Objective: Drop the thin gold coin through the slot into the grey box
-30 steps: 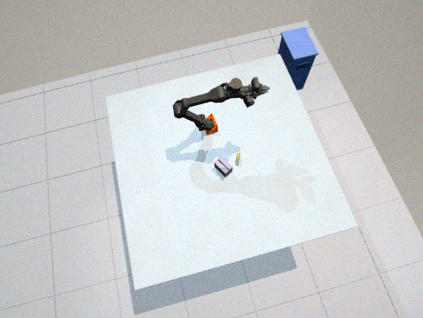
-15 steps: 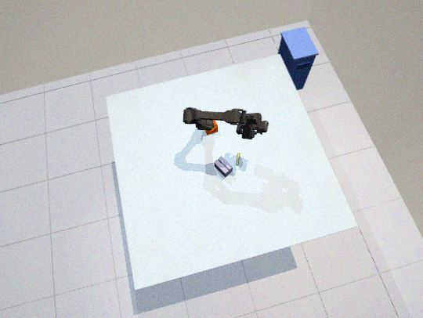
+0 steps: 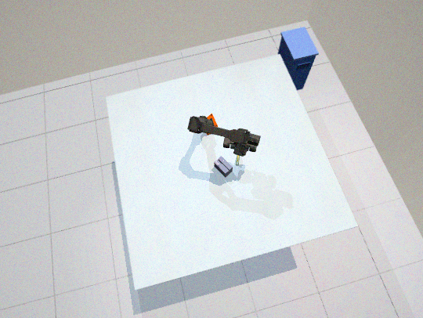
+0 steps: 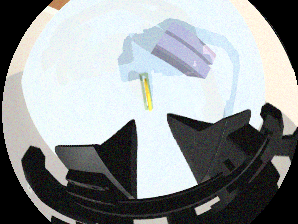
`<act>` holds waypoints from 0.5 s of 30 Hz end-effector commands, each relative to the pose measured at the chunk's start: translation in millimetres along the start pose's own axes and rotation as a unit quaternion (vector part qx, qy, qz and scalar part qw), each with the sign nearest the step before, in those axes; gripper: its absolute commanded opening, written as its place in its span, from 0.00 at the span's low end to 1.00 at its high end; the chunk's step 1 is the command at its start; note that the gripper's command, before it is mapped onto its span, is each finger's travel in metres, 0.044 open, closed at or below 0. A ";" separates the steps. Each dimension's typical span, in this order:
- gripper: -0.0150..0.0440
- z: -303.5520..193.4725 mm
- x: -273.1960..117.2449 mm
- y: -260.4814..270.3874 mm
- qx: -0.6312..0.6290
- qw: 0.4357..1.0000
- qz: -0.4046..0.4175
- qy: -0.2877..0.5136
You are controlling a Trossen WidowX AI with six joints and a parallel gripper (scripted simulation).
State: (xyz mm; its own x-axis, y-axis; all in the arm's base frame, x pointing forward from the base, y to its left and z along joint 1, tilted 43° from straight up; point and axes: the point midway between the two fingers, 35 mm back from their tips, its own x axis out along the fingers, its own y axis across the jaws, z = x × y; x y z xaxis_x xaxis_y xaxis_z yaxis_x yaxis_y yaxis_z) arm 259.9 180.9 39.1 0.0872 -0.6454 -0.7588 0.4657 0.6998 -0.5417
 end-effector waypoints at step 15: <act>0.53 5.0 51.0 -4.7 -0.004 1.000 -0.008 -0.004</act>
State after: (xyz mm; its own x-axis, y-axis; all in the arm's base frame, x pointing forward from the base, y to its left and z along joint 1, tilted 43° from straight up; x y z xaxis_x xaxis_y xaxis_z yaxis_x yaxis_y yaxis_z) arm 266.4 146.7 7.9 0.0827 -0.6567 -0.7496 0.4628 0.6915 -0.5547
